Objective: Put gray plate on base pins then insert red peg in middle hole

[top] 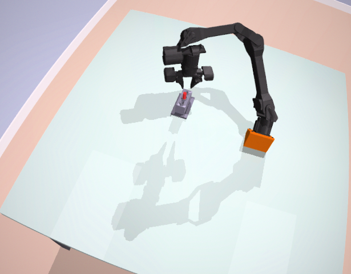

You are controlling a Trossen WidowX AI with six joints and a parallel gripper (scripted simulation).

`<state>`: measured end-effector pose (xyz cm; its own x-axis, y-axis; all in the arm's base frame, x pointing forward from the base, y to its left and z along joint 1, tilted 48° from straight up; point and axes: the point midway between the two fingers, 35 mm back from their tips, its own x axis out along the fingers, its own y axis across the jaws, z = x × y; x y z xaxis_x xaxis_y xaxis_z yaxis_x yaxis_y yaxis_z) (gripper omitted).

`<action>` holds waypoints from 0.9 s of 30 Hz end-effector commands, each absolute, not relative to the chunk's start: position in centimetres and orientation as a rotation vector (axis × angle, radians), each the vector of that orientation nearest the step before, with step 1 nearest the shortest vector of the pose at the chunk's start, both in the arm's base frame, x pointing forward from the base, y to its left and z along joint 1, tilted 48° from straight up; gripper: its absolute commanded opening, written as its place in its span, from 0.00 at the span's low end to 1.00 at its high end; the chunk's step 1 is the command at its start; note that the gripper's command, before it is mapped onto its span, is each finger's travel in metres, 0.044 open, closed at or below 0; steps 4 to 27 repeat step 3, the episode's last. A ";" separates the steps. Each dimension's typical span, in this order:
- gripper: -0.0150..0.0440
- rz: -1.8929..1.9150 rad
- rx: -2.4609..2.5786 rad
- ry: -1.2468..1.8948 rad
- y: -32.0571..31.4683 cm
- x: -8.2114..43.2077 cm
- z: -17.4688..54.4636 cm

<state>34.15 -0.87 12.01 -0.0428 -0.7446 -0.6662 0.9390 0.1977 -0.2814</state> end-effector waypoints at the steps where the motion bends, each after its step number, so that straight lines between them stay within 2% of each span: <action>1: 0.51 -1.393 0.301 0.835 -0.6 34.2 12.2; 27: 0.51 -1.393 0.301 0.835 -0.5 34.2 12.4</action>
